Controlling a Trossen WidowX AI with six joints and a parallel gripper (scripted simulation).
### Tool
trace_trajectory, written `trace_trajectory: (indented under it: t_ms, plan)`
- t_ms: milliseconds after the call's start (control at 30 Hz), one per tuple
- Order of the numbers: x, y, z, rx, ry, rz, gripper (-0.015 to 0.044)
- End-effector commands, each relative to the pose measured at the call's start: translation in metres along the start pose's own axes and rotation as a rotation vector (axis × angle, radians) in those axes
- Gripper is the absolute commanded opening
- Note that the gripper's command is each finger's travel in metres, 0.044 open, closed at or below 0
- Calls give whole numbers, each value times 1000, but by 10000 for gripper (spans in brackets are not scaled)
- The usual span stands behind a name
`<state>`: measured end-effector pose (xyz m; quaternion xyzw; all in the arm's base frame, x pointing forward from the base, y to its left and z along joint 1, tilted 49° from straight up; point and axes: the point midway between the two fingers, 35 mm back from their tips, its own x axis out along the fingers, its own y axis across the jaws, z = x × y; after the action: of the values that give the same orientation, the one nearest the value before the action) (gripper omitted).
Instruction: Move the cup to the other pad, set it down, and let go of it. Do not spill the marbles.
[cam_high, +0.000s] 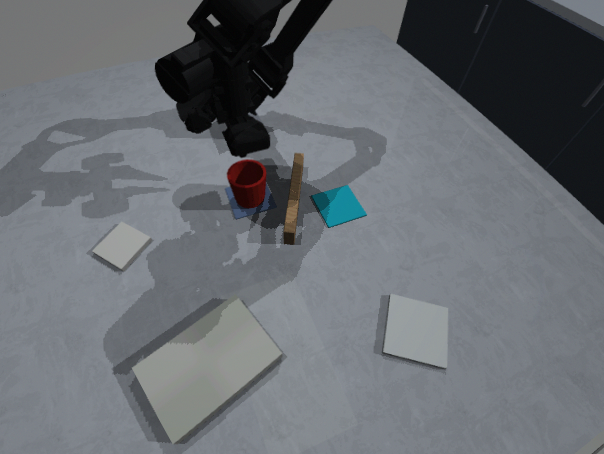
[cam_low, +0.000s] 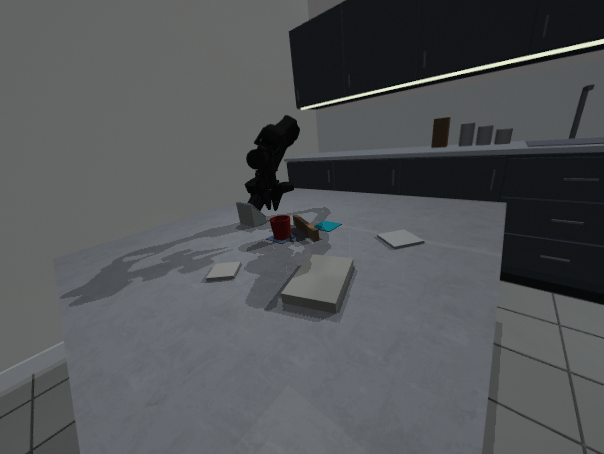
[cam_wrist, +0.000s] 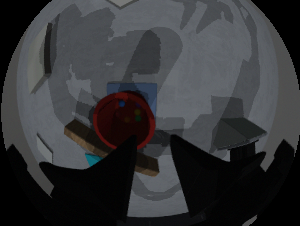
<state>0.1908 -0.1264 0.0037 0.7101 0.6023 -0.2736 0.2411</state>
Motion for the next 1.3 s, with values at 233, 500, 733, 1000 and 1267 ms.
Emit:
trace_trajectory:
  t_ms: [233,500,733,1000,1267]
  plan:
    - [13,2,1,15,12,-2,148]
    - [26,3,1,15,12,-2,148]
    - [37,3,1,15,12,-2,148]
    - [50,2,0,14,13,-2,148]
    - [63,1,0,14,15,-2,148]
